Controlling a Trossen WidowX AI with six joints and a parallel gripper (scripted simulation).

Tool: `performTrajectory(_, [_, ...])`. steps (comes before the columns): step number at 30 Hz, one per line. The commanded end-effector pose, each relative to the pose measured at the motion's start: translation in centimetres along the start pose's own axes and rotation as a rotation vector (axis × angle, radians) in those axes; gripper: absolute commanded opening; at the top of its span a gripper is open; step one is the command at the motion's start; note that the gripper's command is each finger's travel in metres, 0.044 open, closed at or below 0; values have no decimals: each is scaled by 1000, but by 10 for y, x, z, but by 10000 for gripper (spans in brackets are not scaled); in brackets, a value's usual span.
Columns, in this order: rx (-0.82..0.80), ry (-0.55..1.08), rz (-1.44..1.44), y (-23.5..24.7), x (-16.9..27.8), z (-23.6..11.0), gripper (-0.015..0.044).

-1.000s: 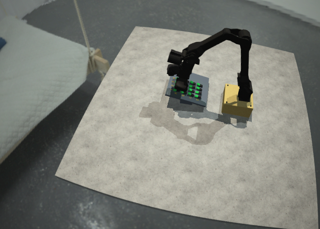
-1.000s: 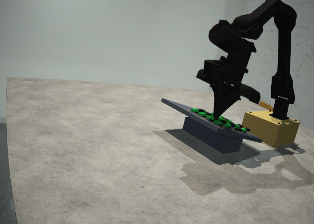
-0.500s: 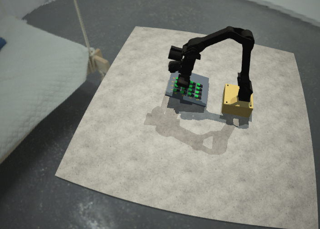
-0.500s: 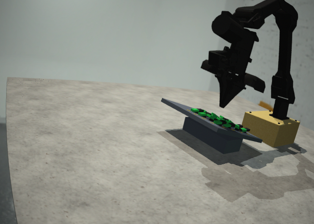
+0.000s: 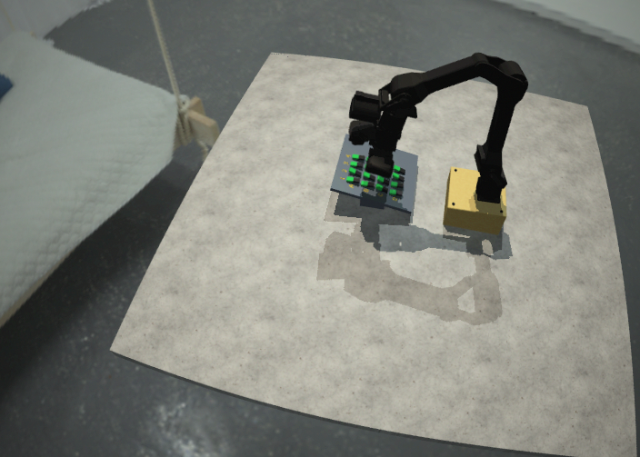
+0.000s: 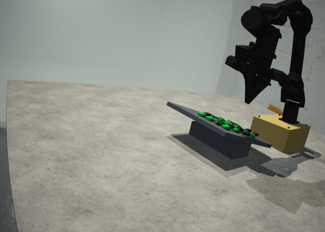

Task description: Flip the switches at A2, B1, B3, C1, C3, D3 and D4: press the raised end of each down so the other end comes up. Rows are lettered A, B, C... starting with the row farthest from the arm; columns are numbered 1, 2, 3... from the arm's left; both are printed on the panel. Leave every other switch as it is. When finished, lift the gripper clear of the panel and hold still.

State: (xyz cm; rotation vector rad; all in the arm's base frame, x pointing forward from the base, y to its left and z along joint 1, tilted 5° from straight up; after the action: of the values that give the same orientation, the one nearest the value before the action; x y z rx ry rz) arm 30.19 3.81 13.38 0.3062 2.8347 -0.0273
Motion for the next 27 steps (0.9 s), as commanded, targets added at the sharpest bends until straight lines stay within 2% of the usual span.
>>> performTrajectory(1, [5, -6, 9, 2, 9, 1, 0])
performTrajectory(6, [-1, -31, 9, 1, 10, 36, 0])
performTrajectory(27, [-1, -32, 9, 1, 10, 60, 0])
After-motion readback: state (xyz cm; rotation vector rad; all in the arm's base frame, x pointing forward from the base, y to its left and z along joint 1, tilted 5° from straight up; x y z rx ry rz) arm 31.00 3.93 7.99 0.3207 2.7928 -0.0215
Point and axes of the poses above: the point midway between the two fingers, 35 mm back from their tips, its own z axis out along the fingers, its own y axis across the jaws, x = y × z, the point moved 2 cm from there along -z, back along the fingers, and after that the axes turned 14 degrees about z, right-handed, at the moved point
